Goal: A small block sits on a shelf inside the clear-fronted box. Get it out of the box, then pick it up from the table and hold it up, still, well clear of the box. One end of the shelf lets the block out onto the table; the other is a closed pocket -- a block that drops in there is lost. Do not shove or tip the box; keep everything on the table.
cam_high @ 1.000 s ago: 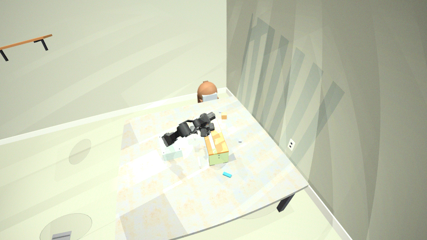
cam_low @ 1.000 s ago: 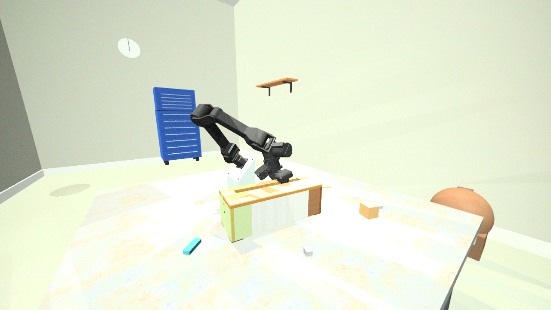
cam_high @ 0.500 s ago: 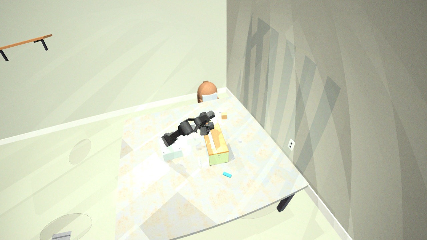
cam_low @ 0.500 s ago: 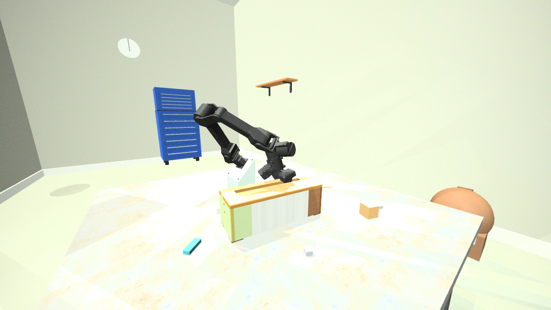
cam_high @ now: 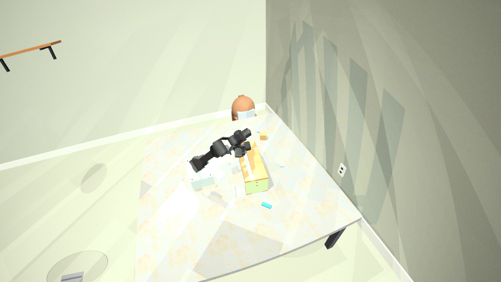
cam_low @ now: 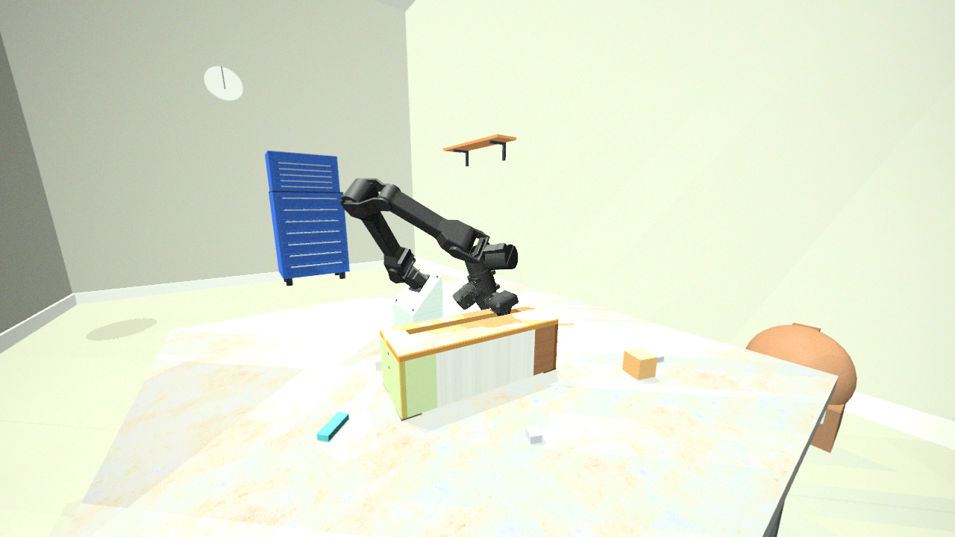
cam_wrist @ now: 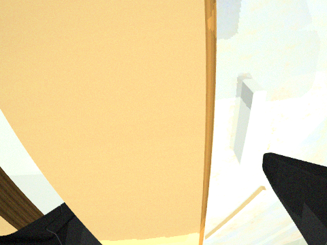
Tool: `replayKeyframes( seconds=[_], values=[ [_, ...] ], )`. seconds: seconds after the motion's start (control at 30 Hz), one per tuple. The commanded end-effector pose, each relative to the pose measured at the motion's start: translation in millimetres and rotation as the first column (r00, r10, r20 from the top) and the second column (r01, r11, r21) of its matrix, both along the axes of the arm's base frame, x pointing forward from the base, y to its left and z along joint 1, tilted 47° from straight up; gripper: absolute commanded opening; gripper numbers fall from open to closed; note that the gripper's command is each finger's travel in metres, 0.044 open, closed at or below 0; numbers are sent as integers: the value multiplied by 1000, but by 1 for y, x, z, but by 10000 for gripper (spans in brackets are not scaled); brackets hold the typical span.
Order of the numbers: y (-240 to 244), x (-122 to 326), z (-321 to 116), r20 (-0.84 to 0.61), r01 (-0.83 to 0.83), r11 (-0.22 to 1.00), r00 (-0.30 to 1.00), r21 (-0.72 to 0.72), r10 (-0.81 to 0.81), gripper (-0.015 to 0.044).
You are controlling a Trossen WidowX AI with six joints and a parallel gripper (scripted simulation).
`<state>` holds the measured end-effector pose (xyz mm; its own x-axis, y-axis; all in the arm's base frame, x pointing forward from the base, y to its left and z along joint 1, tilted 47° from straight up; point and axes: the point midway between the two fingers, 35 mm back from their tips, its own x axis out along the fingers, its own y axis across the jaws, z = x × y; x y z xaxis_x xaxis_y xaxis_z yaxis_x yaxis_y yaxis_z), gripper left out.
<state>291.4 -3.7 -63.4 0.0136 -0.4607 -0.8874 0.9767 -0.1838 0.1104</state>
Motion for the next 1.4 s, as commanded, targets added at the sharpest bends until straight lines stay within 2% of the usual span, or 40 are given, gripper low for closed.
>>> replayKeyframes(
  seconds=[0.0,0.4,0.67,0.9,0.93,1.0,1.07,1.2,1.37],
  values=[
    [3,2,-5,1,6,1000,1000,2,-6,400],
    [9,4,-11,1,6,1000,1000,3,-6,400],
    [53,5,32,-7,3,1000,1000,4,-3,400],
    [51,4,30,-11,-5,1000,1000,-1,5,400],
    [54,4,30,-16,-22,1000,1000,3,22,374],
    [72,2,33,-60,-154,988,986,25,155,321],
    [74,0,31,-142,-320,947,937,19,319,285],
    [77,-2,27,-310,-612,789,741,50,595,285],
    [80,-6,23,-504,-873,450,309,185,806,285]
  ],
)
